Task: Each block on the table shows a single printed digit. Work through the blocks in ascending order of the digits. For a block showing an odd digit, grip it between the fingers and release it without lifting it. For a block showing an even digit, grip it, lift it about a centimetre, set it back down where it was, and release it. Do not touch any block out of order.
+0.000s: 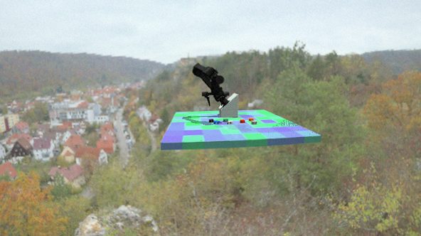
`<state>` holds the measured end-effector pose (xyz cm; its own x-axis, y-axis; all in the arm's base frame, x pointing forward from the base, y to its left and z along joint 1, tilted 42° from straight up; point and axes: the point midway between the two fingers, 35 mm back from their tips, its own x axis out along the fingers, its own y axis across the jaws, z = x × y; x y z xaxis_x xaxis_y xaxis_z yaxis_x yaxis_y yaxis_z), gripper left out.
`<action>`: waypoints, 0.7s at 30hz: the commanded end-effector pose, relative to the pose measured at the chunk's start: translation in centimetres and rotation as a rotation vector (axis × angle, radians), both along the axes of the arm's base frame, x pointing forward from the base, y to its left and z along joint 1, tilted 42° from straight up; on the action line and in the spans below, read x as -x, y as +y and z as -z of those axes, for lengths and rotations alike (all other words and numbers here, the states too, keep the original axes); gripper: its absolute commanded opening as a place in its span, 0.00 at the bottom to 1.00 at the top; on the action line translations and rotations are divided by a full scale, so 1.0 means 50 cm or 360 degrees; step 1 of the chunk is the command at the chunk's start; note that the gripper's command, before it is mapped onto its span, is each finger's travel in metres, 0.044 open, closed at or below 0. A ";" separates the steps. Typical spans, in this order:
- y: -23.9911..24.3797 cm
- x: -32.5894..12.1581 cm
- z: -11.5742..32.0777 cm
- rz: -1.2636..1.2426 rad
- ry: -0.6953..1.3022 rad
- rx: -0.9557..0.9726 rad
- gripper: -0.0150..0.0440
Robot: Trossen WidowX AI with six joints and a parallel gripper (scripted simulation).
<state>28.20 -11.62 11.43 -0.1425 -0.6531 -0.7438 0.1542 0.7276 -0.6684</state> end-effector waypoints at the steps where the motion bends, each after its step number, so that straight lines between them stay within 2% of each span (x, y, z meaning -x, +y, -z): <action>1: 0.041 0.015 0.030 -0.0003 0.0002 -0.0016 0.93; 6: 0.148 0.092 0.112 -0.0001 0.0009 -0.0014 0.93; 21: 0.151 0.096 0.114 0.0000 0.0009 -0.0013 0.93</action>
